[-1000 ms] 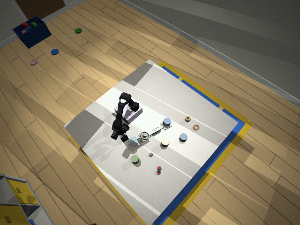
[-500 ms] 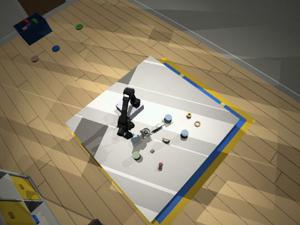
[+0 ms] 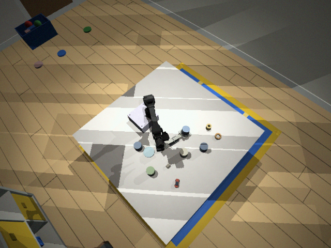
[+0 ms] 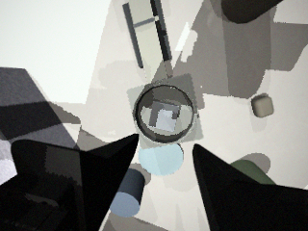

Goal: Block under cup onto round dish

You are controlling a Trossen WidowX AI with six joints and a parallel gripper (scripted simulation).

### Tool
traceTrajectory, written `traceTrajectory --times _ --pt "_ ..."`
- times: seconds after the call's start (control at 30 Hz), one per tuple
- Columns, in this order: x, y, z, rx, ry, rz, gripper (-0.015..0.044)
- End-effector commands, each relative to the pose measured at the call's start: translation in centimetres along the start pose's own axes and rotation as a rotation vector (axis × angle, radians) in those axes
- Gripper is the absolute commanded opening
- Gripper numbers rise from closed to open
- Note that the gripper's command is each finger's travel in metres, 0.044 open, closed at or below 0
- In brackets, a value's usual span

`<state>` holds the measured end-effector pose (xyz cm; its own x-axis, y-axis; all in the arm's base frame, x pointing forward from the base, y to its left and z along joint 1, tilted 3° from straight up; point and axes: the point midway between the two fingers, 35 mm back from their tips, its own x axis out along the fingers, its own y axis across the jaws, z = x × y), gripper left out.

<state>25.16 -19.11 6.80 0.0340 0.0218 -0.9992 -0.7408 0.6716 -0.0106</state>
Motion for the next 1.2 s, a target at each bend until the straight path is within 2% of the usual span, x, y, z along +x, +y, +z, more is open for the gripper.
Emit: traceTrajectory --times 0.0,1.17 --pt "-0.4 0.4 1.5 0.046 -0.003 0.009 0.0260" --pt "4.7 0.4 1.5 0.046 -0.003 0.009 0.0260"
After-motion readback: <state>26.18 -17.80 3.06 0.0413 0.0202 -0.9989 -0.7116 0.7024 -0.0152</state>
